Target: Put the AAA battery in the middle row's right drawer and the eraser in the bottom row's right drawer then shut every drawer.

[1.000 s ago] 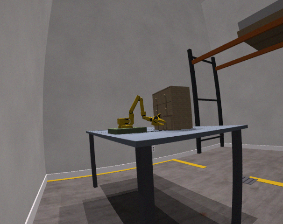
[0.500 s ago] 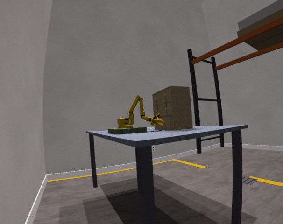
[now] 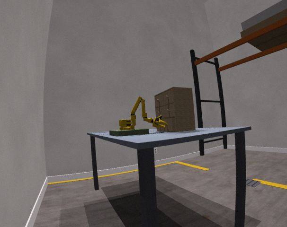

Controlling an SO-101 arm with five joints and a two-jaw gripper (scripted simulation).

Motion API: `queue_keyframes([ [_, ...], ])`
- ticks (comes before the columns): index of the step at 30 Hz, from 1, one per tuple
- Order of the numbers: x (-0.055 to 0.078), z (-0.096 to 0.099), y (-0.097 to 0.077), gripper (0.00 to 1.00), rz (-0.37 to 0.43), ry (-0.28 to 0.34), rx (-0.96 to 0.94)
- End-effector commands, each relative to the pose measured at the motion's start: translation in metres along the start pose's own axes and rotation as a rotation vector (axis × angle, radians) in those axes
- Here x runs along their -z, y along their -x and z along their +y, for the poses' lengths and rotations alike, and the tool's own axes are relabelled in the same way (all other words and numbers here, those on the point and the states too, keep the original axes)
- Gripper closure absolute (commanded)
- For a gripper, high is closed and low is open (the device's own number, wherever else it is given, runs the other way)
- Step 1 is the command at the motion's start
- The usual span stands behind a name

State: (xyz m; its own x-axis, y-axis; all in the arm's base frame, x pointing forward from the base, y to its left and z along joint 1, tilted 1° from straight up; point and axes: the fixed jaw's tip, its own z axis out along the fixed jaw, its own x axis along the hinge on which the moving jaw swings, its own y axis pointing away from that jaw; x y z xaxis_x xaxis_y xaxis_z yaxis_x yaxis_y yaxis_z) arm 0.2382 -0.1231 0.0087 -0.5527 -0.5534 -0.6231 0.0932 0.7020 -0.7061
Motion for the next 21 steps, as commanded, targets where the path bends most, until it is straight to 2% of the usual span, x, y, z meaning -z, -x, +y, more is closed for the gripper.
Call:
queue_keyframes([
  [1,0.0046,0.0005,-0.0002,1.0,-0.001,0.001,0.005],
  [21,0.0114,0.0003,-0.004,1.0,0.007,-0.006,0.001],
])
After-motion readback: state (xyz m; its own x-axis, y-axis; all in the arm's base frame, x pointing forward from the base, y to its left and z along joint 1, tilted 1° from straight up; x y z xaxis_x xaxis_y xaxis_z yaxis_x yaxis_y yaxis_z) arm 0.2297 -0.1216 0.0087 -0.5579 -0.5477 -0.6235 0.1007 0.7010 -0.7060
